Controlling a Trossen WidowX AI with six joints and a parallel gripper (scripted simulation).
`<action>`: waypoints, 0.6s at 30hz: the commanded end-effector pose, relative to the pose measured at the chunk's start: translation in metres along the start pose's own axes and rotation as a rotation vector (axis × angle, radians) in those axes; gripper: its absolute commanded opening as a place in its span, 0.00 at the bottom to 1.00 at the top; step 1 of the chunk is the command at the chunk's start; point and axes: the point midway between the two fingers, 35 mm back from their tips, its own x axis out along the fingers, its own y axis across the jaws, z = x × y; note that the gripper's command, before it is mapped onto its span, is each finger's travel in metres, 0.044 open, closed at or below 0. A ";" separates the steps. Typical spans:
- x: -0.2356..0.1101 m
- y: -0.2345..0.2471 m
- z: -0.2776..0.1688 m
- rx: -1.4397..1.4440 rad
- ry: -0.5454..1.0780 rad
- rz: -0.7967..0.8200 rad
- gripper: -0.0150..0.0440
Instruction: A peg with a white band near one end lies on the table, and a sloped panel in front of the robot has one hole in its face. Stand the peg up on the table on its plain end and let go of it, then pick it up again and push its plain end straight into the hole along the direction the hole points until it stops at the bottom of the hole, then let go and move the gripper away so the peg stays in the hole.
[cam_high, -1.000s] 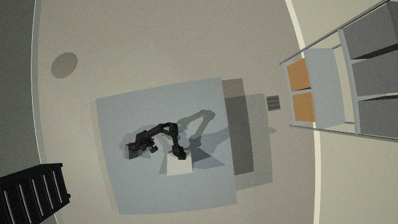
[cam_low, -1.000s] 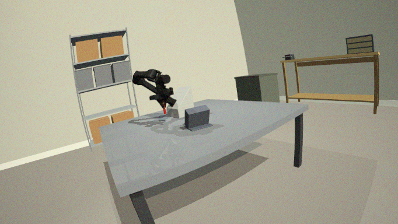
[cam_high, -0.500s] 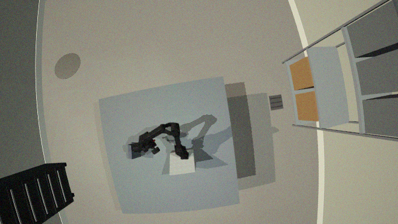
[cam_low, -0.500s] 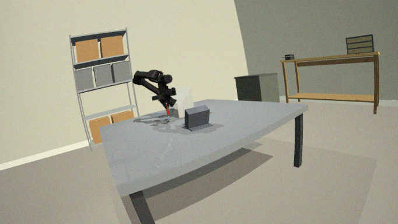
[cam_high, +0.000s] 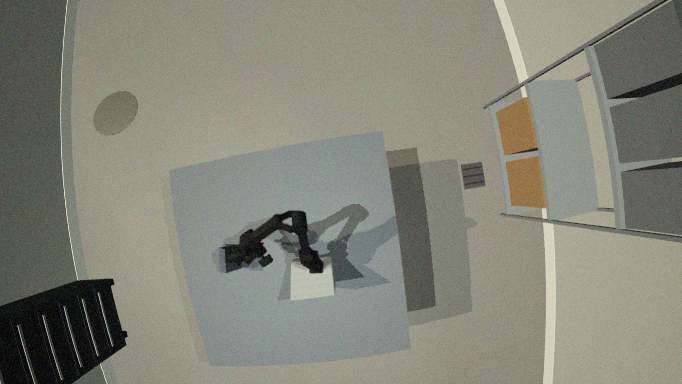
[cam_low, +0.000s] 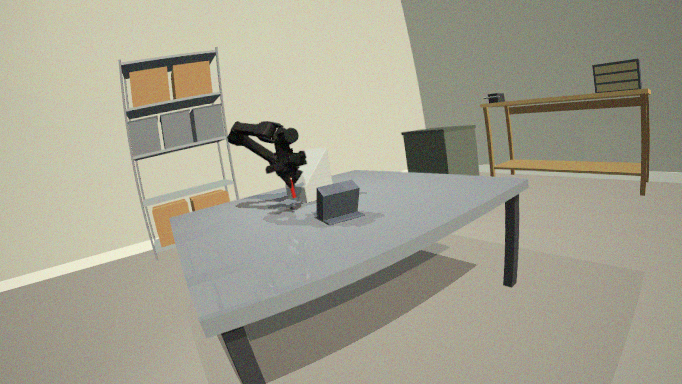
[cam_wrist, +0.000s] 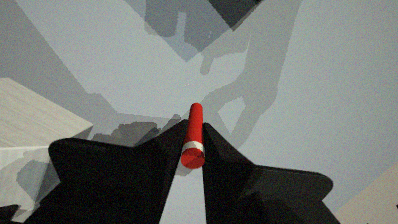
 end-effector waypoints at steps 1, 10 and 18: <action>0.005 0.005 0.006 -0.016 -0.013 -0.001 0.25; 0.010 0.010 0.016 -0.025 -0.049 -0.015 0.25; 0.014 0.014 0.025 -0.034 -0.081 -0.028 0.25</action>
